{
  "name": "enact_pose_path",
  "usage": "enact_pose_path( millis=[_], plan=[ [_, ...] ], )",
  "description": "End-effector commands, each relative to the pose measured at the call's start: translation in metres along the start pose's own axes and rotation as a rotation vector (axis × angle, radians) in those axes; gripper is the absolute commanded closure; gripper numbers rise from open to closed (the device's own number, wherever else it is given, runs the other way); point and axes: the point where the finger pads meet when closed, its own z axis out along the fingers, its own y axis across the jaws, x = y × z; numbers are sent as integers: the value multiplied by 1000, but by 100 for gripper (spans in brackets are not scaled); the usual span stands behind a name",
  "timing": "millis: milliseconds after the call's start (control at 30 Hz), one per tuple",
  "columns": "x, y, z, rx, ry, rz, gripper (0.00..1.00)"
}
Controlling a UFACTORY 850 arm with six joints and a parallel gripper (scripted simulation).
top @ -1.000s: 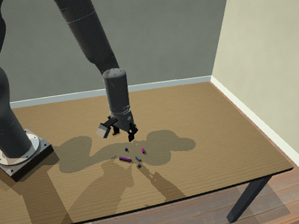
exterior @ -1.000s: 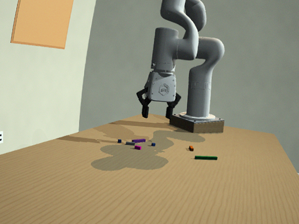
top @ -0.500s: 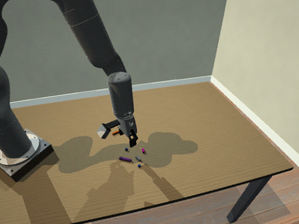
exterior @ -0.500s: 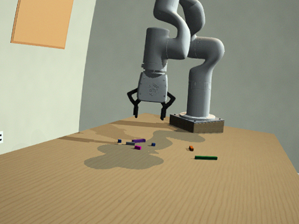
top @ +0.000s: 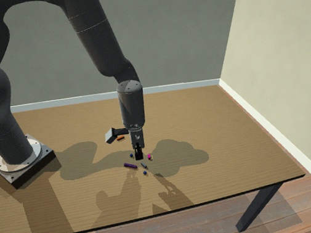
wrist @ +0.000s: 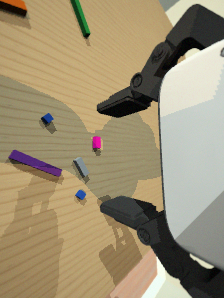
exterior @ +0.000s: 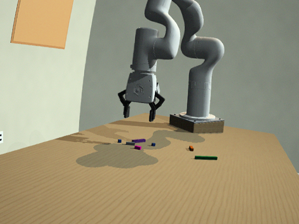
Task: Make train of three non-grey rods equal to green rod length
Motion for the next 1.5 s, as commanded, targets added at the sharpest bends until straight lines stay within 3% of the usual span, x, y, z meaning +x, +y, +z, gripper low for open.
enact_pose_path(
  millis=[0, 733, 900, 933, 1467],
  plan=[
    [-7, -13, 2, 23, 3, 166, 0],
    [-24, -63, 10, 22, -4, 770, 0],
    [-25, -67, 11, 22, -5, 811, 0],
    [-25, -67, 11, 22, -5, 811, 76],
    [-25, -67, 11, 22, -5, 811, 76]
  ],
)
